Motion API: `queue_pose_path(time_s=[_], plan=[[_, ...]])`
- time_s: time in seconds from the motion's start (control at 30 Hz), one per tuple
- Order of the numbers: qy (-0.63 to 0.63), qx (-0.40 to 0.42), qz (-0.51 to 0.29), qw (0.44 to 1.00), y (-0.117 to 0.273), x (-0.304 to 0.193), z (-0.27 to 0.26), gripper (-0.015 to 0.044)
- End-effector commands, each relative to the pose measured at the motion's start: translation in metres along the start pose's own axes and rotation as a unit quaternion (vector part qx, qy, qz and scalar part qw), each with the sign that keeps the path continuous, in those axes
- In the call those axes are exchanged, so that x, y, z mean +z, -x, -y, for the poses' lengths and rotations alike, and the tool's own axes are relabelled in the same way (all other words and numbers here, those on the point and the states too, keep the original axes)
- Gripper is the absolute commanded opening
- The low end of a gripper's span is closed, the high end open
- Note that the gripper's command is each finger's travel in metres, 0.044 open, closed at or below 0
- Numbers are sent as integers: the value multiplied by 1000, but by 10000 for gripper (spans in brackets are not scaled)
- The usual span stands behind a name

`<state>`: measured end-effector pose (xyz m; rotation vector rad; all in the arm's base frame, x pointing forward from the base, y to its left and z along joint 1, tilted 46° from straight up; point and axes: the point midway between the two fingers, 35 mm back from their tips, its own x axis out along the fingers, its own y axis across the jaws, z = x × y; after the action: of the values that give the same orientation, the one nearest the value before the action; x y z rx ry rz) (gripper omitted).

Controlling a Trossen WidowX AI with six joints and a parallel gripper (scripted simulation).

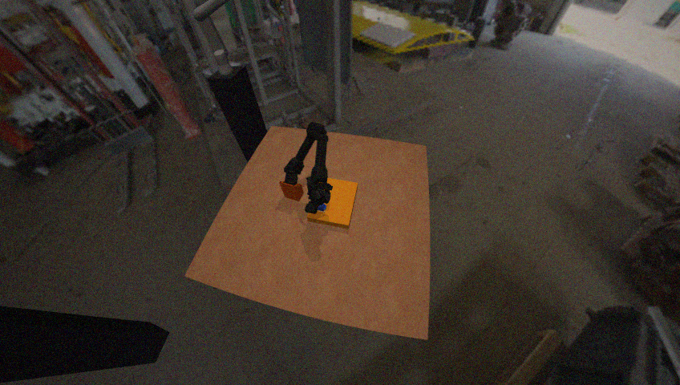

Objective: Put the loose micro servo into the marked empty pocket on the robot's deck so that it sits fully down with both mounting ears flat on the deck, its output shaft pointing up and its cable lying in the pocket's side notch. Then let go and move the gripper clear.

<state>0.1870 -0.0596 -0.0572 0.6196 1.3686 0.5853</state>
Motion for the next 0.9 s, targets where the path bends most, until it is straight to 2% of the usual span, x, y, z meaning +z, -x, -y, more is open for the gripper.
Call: queue_pose_path(time_s=[0.0, 0.6, 0.83, 0.87], plan=[[-3, 1, 2, 1000, -4, 0, 0, 0], [-3, 2, 2, 1000, -18, 0, 0, 0], [-3, 1, 2, 1000, -15, 0, 0, 184], [-3, 1, 2, 1000, -15, 0, 0, 187]])
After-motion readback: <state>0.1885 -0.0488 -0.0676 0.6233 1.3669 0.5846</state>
